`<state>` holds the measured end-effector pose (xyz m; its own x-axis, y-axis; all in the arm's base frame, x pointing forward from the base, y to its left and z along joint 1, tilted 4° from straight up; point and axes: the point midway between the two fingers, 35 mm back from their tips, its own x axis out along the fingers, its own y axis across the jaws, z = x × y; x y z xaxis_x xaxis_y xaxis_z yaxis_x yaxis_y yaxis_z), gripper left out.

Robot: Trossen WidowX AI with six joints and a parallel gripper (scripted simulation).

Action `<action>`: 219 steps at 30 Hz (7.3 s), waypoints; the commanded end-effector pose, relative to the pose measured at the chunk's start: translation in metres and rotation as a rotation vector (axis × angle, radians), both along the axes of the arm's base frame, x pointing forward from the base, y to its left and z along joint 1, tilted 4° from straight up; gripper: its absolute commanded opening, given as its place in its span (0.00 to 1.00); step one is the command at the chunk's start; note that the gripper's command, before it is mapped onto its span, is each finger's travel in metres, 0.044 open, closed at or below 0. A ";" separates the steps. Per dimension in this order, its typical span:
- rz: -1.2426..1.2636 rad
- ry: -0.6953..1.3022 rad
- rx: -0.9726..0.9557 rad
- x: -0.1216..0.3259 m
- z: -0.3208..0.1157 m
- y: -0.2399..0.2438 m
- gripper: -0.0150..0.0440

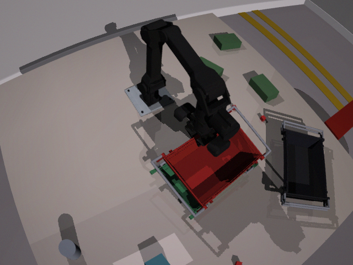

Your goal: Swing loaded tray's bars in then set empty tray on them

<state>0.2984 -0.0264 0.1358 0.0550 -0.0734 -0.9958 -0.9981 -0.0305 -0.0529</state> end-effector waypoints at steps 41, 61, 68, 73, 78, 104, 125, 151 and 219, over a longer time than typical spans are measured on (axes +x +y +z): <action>-0.009 0.022 -0.003 -0.006 -0.012 -0.005 0.25; -0.011 0.028 -0.003 -0.008 -0.014 -0.006 0.25; -0.011 0.028 -0.003 -0.008 -0.014 -0.006 0.25; -0.011 0.028 -0.003 -0.008 -0.014 -0.006 0.25; -0.011 0.028 -0.003 -0.008 -0.014 -0.006 0.25; -0.001 0.001 0.000 -0.002 -0.011 -0.004 0.25; -0.011 0.028 -0.003 -0.009 -0.023 -0.009 0.25; -0.011 0.028 -0.003 -0.009 -0.023 -0.009 0.25; -0.008 0.019 0.000 -0.007 -0.014 -0.008 1.00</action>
